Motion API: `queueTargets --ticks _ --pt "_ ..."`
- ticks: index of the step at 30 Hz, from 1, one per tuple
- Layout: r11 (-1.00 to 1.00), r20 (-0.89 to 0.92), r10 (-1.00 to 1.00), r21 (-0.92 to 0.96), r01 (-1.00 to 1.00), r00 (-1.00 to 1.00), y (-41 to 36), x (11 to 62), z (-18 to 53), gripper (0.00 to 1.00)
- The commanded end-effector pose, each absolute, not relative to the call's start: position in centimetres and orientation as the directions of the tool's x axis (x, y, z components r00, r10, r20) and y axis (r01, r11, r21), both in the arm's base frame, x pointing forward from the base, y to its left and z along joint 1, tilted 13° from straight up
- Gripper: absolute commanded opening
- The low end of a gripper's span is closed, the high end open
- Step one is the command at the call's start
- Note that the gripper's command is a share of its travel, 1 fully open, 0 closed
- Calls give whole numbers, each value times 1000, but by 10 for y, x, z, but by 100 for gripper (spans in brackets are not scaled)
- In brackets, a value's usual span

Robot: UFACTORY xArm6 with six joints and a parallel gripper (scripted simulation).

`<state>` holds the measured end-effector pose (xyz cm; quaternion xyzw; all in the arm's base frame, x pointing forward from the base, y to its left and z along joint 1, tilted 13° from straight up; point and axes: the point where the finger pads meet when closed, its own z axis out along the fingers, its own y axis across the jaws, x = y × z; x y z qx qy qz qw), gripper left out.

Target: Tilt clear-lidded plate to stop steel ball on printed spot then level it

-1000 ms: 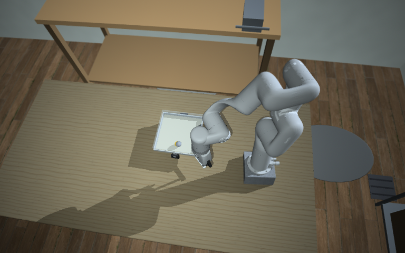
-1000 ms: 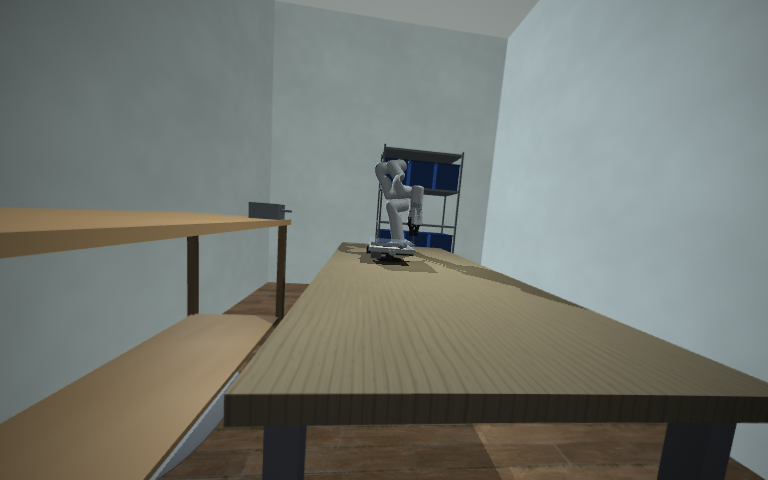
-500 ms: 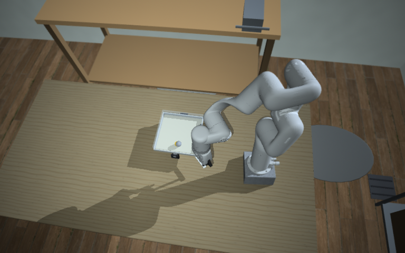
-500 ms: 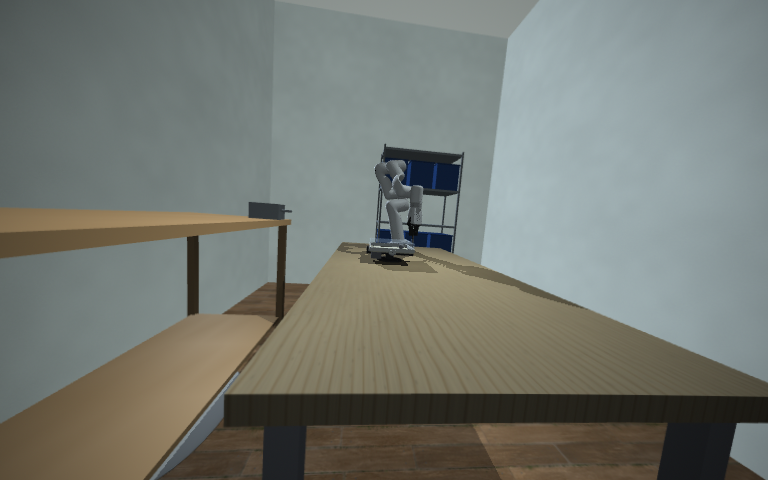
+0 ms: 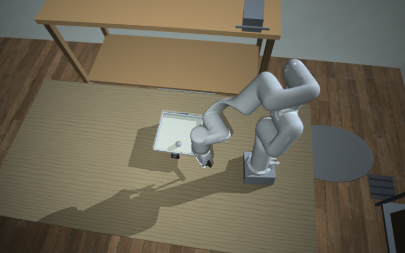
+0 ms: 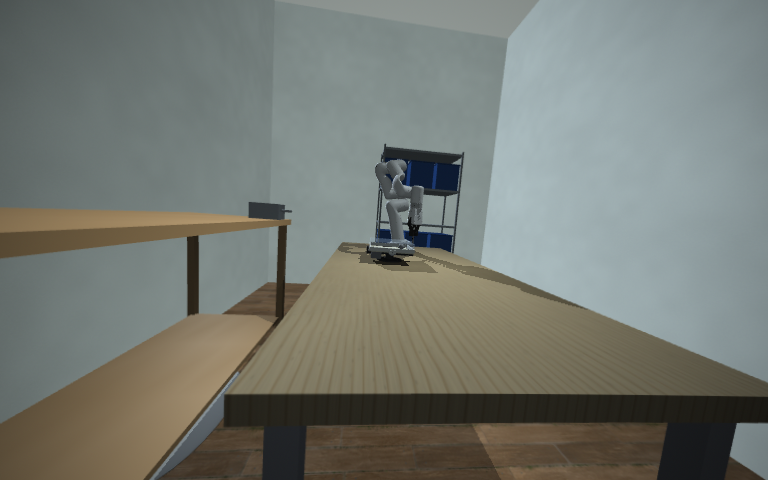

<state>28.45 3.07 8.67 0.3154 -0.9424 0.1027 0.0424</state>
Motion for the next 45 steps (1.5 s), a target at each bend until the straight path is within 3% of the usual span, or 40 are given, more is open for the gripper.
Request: queueTargets --ticks 1,45 --pt "780 137 -587 -169 -603 -798 32 287 89 0" --pt "780 137 -587 -169 -603 -798 30 286 91 0"
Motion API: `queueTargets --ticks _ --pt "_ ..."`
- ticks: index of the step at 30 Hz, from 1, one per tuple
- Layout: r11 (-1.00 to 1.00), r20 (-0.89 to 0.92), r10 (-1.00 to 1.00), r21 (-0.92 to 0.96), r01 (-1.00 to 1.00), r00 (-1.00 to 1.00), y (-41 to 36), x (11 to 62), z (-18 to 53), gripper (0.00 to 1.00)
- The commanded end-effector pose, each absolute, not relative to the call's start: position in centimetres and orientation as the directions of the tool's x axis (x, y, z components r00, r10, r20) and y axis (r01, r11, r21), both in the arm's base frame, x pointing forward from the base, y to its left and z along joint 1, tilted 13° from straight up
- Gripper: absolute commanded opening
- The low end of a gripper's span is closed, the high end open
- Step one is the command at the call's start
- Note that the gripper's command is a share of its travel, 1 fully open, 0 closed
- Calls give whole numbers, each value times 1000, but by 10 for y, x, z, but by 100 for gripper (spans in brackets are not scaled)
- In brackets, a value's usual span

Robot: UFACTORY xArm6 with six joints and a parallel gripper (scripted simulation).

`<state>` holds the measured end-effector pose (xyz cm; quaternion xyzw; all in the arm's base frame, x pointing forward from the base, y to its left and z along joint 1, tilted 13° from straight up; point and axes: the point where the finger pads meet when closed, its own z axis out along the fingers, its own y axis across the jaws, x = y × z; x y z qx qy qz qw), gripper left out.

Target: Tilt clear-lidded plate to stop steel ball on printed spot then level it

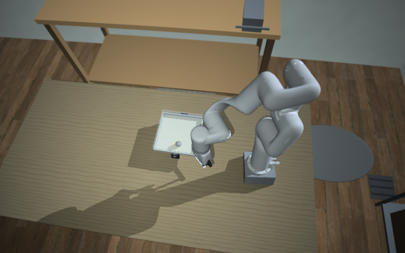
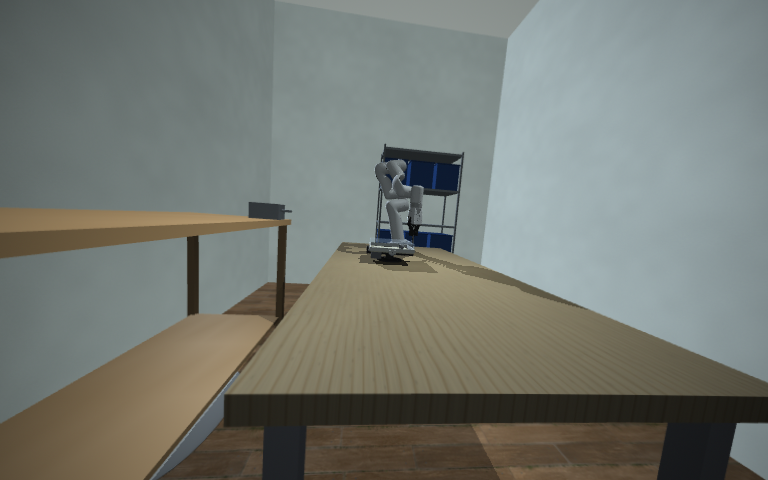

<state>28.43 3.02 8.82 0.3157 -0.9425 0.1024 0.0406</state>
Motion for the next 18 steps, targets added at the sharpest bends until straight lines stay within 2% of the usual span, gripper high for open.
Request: queueTargets --ticks 1,18 --pt "780 137 -587 -169 -603 -798 30 286 91 0" --pt "780 137 -587 -169 -603 -798 32 288 89 0"
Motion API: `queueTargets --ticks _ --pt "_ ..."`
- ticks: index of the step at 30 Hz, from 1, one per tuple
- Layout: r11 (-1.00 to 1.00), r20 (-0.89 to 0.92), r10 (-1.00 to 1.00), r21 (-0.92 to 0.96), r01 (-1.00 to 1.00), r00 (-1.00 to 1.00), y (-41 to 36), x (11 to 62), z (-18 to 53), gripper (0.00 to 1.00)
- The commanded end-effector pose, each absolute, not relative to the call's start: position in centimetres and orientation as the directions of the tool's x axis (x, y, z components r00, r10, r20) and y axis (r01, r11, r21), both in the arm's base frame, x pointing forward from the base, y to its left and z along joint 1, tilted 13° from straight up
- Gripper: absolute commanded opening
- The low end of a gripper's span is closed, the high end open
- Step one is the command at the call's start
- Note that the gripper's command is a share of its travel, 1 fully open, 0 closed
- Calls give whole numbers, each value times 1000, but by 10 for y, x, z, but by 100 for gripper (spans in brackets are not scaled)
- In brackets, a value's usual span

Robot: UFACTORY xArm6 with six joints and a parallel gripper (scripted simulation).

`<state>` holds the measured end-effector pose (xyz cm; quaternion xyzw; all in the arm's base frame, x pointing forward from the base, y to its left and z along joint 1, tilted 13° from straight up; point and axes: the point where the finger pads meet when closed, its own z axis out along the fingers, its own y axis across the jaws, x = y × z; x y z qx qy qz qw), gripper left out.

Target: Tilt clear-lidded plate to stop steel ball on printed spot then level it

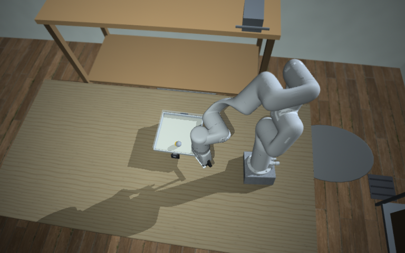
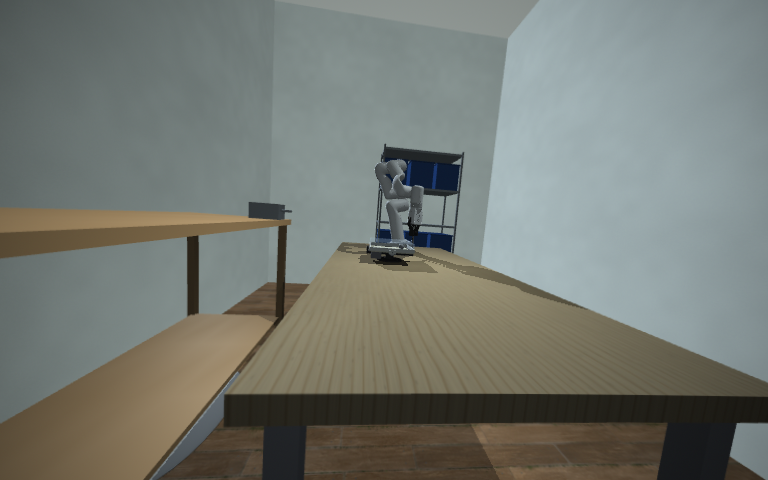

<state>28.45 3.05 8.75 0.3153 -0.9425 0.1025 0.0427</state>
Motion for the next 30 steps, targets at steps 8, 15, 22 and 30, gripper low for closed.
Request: queueTargets --ticks 8,15,22,30 --pt "780 137 -587 -169 -603 -798 32 287 89 0" --pt "780 137 -587 -169 -603 -798 30 285 90 0" --pt "780 137 -587 -169 -603 -798 30 285 90 0" --pt "780 137 -587 -169 -603 -798 31 285 87 0"
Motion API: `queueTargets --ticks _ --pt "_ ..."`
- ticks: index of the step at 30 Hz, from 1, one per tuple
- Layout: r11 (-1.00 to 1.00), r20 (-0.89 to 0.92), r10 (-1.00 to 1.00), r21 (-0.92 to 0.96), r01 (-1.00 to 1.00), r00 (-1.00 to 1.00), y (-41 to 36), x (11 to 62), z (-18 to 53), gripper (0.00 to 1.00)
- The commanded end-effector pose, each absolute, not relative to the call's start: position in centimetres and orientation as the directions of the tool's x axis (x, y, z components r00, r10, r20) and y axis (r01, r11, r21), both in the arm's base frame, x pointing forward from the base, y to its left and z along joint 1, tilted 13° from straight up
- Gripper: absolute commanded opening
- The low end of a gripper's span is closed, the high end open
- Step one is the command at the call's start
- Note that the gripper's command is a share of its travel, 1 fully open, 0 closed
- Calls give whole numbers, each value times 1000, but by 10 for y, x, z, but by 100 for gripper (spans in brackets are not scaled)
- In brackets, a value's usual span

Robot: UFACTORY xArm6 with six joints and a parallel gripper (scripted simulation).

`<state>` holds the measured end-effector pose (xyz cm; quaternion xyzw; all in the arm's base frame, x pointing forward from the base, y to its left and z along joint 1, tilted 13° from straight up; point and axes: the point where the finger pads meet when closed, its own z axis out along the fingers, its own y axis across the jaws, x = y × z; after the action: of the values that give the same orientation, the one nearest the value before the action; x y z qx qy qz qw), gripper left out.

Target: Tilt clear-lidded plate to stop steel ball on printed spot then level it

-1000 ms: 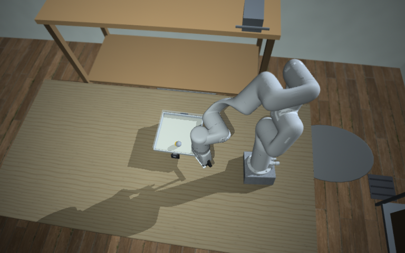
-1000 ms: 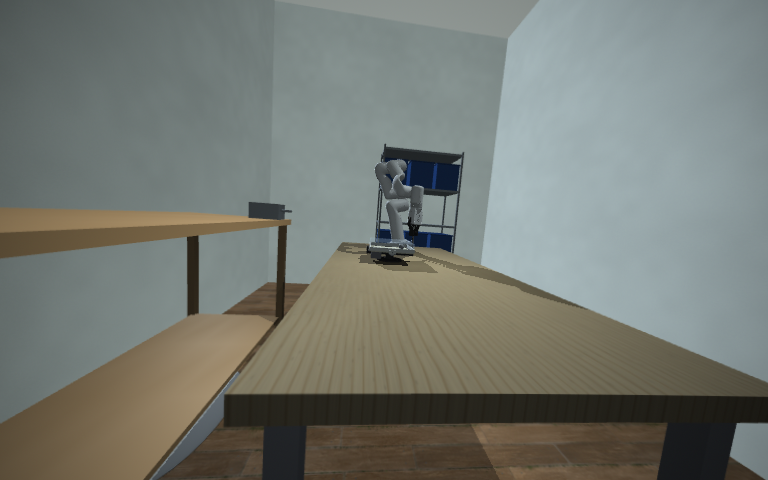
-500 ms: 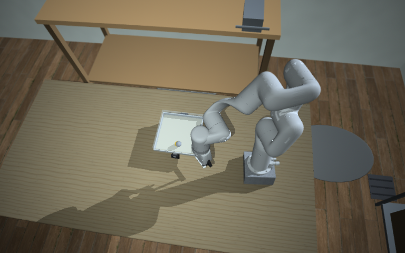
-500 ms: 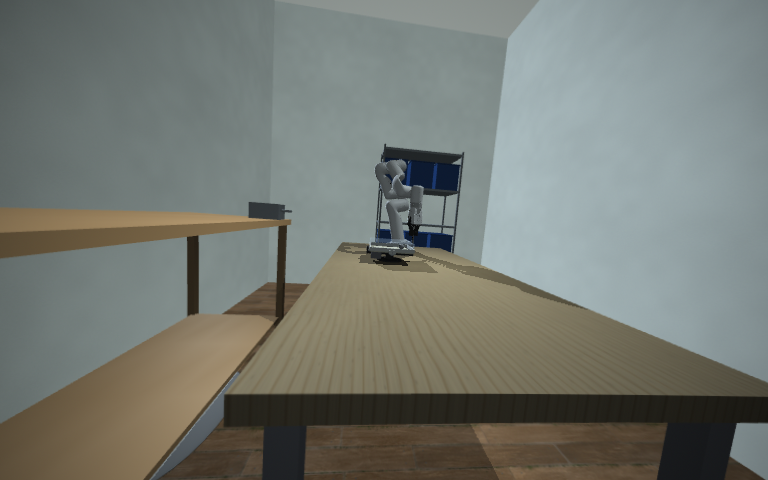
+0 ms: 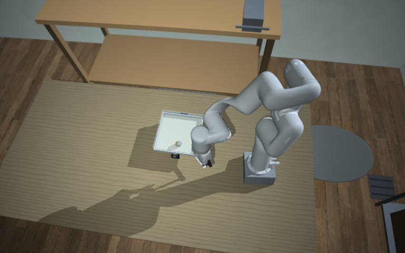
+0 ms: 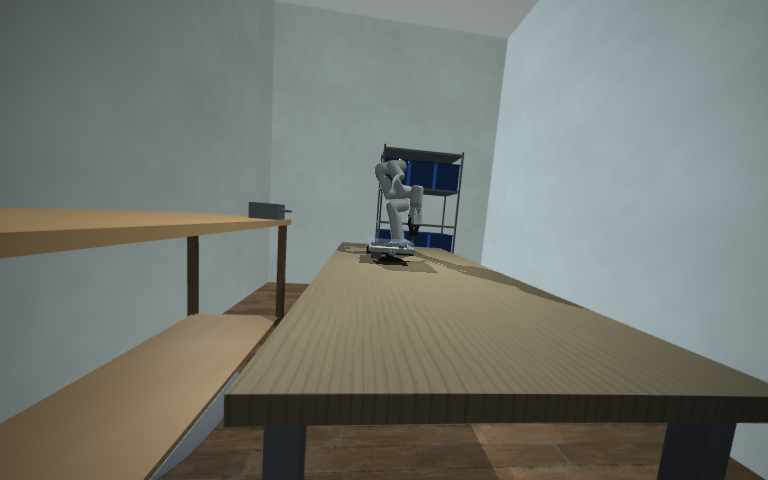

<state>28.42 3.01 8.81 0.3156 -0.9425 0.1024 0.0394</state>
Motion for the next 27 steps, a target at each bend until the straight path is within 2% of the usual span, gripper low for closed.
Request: queueTargets --ticks 1,27 --pt "780 137 -587 -169 -603 -798 31 285 87 0" --pt "780 137 -587 -169 -603 -798 30 286 91 0"
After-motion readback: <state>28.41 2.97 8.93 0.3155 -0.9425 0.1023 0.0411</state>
